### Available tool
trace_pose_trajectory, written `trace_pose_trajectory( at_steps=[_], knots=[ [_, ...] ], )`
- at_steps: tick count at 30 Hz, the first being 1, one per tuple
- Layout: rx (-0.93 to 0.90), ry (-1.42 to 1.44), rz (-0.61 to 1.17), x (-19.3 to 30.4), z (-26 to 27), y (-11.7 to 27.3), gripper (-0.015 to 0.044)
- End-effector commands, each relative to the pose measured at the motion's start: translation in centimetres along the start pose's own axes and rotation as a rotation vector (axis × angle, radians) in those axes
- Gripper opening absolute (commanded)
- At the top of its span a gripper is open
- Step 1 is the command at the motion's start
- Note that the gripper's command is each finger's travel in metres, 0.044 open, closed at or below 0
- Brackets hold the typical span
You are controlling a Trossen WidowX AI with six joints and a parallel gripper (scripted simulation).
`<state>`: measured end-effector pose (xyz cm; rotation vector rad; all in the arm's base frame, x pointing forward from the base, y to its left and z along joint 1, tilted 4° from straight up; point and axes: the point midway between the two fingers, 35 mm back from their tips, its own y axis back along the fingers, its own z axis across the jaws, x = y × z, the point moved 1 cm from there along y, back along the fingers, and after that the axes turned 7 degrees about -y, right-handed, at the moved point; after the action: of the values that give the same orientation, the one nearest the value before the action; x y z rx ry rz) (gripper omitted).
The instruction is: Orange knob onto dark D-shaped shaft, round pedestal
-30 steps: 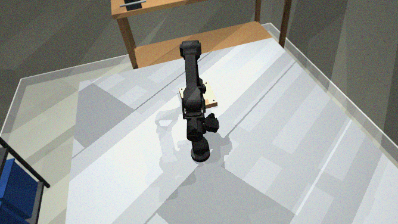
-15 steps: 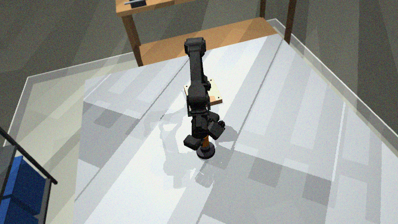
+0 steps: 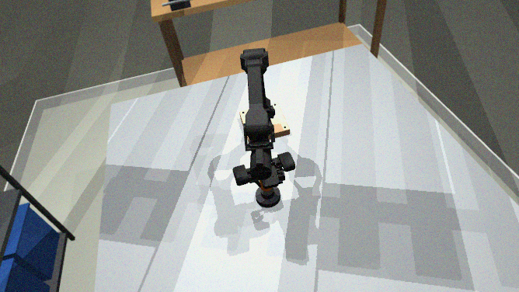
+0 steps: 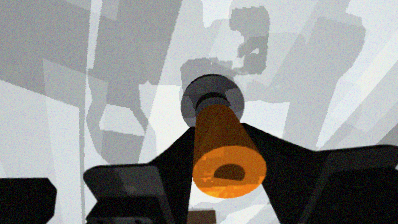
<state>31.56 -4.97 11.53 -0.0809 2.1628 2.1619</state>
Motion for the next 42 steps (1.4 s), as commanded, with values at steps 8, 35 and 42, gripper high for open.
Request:
trace_pose_trajectory(
  at_steps=[8, 35, 42],
  knots=[
    [0.001, -0.112, 0.001, 0.11, -0.09, -0.34, 0.0000],
    [0.001, -0.112, 0.001, 0.18, -0.05, -0.45, 0.0000],
    [0.001, -0.112, 0.001, 0.19, -0.09, -0.26, 0.0000]
  ],
)
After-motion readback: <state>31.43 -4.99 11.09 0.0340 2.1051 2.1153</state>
